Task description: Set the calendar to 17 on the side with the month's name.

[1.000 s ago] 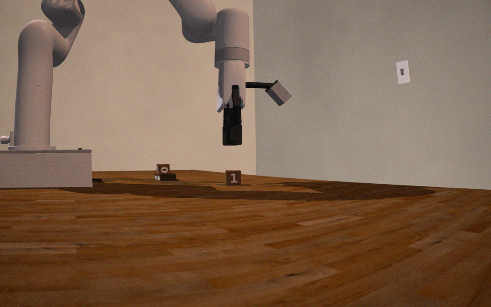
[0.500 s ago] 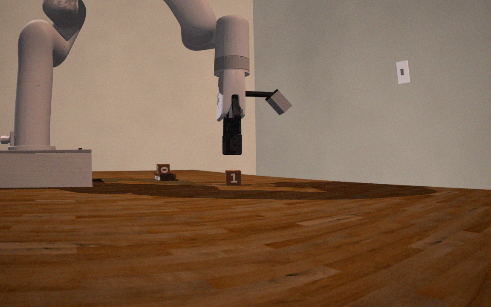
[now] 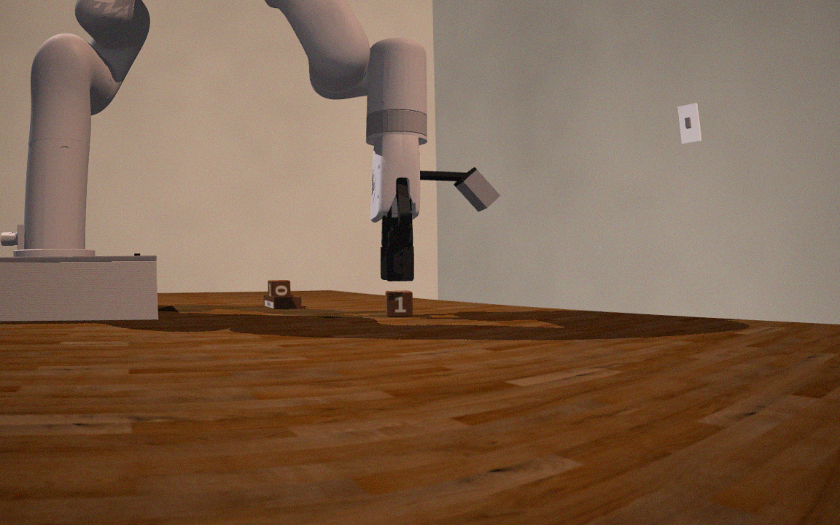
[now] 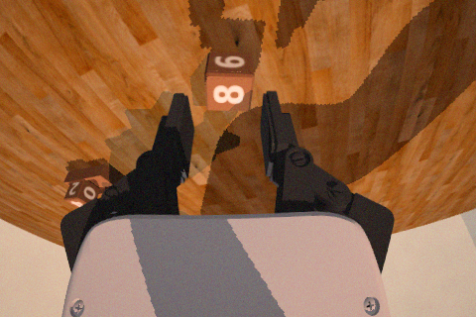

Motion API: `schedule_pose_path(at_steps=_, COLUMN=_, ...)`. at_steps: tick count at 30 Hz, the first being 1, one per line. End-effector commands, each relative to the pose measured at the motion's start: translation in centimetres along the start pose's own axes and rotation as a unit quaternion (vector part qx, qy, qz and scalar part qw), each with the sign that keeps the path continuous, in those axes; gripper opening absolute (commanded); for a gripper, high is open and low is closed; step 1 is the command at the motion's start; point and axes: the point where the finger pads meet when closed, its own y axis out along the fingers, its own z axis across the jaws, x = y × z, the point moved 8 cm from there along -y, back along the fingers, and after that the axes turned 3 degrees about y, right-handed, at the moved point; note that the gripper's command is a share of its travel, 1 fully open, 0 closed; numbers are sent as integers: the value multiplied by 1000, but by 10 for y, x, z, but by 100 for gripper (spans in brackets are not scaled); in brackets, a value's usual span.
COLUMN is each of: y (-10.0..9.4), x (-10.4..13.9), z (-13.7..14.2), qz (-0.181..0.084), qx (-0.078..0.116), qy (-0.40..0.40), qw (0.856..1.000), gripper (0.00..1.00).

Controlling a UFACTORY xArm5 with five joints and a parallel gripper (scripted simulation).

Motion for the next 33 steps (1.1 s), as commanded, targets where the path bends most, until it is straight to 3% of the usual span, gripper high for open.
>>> schedule_pose_path(at_steps=1, y=2, x=-1, z=0, qz=2, qx=0, qy=0, qw=1000, gripper=47)
schedule_pose_path(at_steps=33, y=5, x=-1, z=0, qz=2, qx=0, qy=0, qw=1000, gripper=47)
